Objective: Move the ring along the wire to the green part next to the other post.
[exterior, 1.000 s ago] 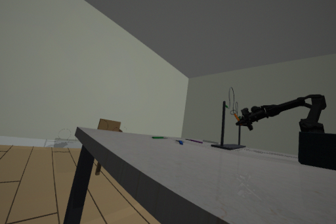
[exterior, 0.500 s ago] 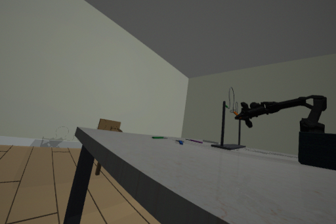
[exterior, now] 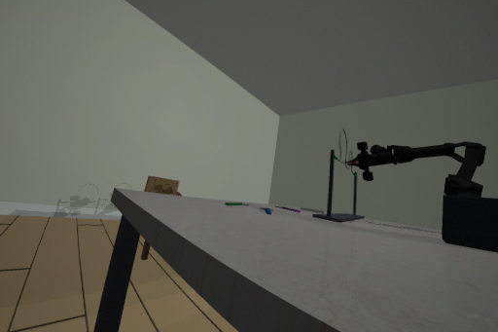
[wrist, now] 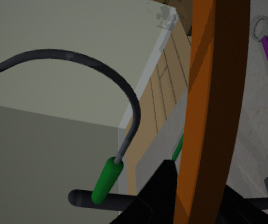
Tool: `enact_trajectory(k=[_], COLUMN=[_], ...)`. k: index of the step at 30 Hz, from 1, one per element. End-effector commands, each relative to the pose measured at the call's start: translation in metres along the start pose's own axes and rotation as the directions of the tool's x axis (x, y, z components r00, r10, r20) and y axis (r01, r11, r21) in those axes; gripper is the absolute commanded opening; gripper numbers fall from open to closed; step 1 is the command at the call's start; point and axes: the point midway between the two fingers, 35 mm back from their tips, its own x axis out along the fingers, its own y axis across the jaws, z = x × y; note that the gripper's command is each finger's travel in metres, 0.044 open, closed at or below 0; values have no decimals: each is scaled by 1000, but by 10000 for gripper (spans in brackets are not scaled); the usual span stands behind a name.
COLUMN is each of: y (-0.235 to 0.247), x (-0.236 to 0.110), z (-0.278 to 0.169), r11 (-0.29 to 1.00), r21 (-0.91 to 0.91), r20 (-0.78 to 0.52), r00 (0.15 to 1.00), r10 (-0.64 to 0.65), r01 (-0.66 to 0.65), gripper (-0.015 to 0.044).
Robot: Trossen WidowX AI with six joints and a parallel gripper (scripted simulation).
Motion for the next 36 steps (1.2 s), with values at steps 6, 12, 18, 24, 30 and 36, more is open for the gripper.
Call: enact_trajectory(k=[6, 12, 18, 24, 30, 36], y=[30, 46, 58, 69, 79, 89], x=[-6, -10, -14, -17, -22, -26], z=[4, 8, 11, 16, 21, 27], r11=[983, 957, 928, 897, 860, 818], r21=[157, 251, 326, 389, 451, 510], r20=[-10, -11, -8, -2, 6, 16], r00=[995, 988, 981, 973, 964, 953], r10=[98, 151, 194, 230, 266, 302], r01=[-95, -143, -181, -211, -240, -267], gripper=[-150, -150, -150, -150, -150, -150])
